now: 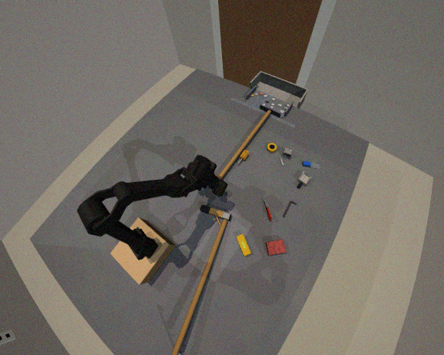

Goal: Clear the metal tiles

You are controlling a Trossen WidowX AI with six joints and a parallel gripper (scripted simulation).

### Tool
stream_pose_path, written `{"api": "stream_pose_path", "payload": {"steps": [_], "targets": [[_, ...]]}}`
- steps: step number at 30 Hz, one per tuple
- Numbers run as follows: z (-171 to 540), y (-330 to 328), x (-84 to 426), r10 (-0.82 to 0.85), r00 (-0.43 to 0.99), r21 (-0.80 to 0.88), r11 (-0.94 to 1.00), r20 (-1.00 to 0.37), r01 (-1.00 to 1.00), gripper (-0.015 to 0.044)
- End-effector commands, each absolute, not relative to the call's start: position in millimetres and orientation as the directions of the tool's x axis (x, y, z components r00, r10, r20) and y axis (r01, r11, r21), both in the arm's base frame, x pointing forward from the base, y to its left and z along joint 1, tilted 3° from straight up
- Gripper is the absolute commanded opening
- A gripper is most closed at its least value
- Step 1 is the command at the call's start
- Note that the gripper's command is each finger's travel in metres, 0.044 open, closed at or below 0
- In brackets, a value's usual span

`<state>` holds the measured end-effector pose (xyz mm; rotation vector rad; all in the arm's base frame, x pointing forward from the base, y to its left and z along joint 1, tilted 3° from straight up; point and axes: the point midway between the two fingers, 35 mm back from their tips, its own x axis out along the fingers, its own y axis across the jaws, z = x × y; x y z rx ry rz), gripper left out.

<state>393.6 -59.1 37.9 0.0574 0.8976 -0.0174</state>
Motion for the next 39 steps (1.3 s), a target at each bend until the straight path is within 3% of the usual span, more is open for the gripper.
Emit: {"api": "stream_pose_path", "payload": {"steps": [1,39], "targets": [[41,-62,402,0.004,0.633,0.04,0.998,-0.774,0.044,0.0],[45,-70,460,0.003,0.636,0.04,0.998,-0.772,0.044,0.0]]}}
